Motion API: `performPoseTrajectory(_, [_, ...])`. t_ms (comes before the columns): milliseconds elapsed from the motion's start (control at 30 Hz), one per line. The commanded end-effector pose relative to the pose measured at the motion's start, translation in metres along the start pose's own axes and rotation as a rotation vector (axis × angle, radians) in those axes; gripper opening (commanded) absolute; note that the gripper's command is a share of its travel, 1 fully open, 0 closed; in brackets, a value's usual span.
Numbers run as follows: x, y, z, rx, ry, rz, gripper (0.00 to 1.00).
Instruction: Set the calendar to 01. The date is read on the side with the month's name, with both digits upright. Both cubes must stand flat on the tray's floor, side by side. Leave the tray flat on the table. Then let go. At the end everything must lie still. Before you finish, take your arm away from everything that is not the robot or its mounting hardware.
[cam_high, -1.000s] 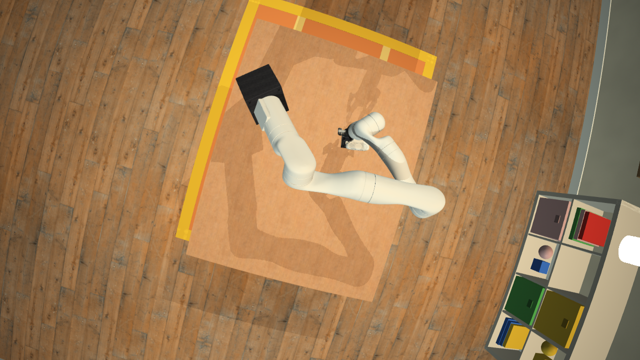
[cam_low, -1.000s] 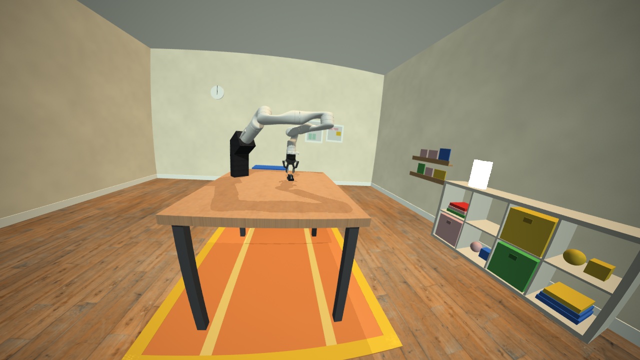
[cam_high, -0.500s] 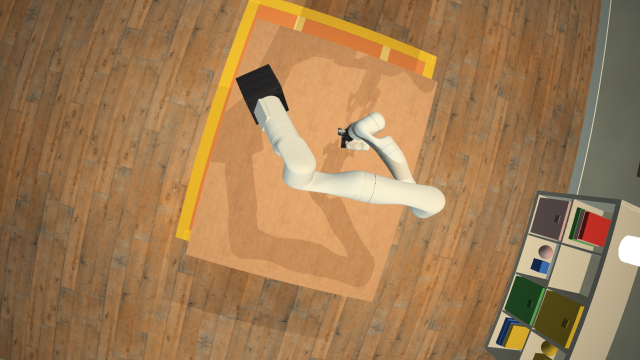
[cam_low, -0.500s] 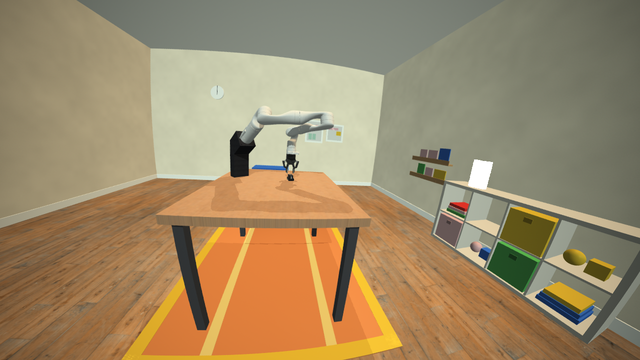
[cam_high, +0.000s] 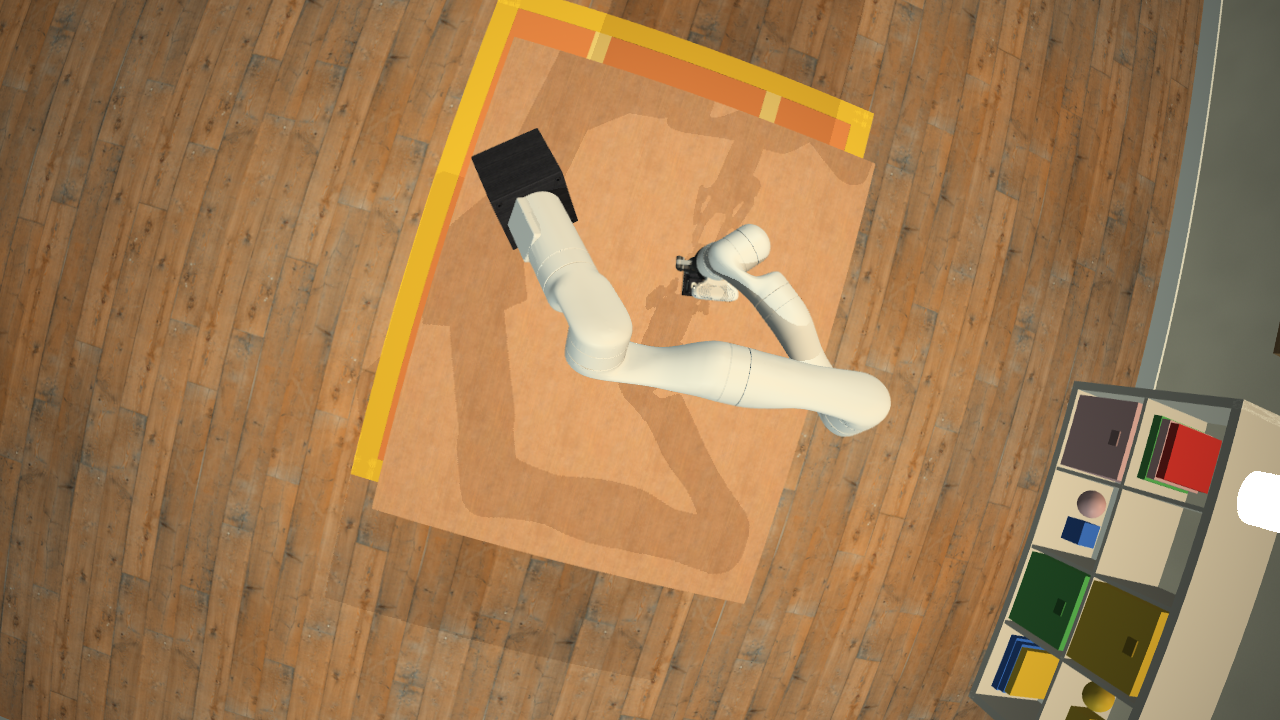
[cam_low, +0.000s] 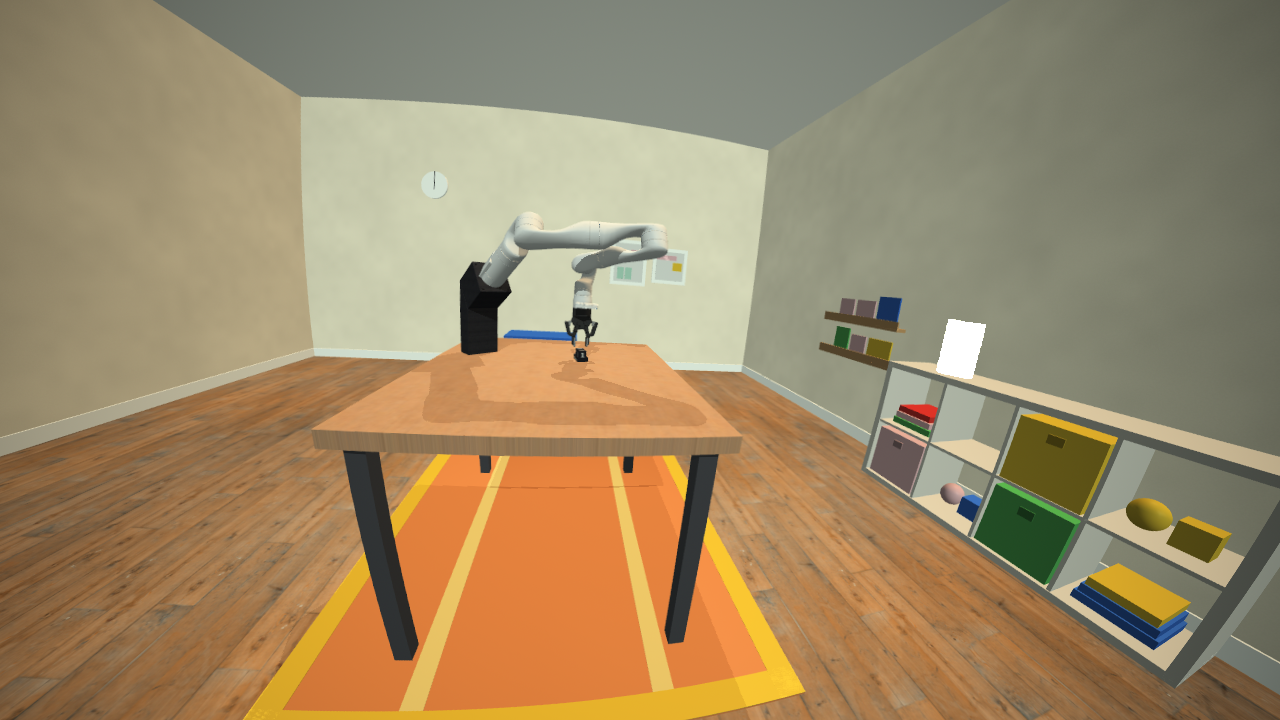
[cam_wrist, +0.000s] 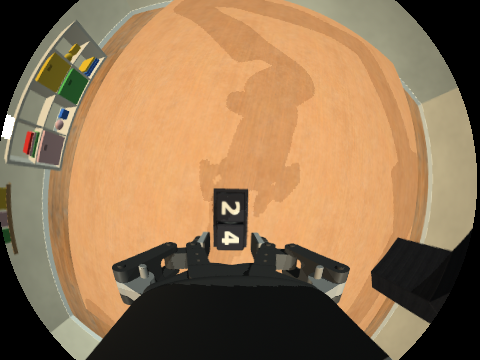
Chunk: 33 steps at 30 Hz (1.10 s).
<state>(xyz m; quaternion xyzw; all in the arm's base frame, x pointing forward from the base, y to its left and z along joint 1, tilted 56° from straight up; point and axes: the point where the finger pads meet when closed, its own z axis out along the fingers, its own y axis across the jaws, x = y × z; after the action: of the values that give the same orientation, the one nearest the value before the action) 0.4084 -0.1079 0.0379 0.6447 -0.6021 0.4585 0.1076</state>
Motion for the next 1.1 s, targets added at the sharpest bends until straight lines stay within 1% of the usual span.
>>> performPoseTrajectory(0, [0.000, 0.000, 0.000, 0.001, -0.001, 0.000, 0.48])
performPoseTrajectory(400, [0.000, 0.000, 0.002, 0.001, -0.001, 0.000, 0.48])
performPoseTrajectory(733, [0.000, 0.000, 0.018, 0.001, -0.001, 0.000, 0.48])
performPoseTrajectory(800, [0.000, 0.000, 0.018, 0.001, -0.001, 0.000, 0.48])
performPoseTrajectory(1067, [0.000, 0.000, 0.029, 0.001, -0.001, 0.000, 0.48])
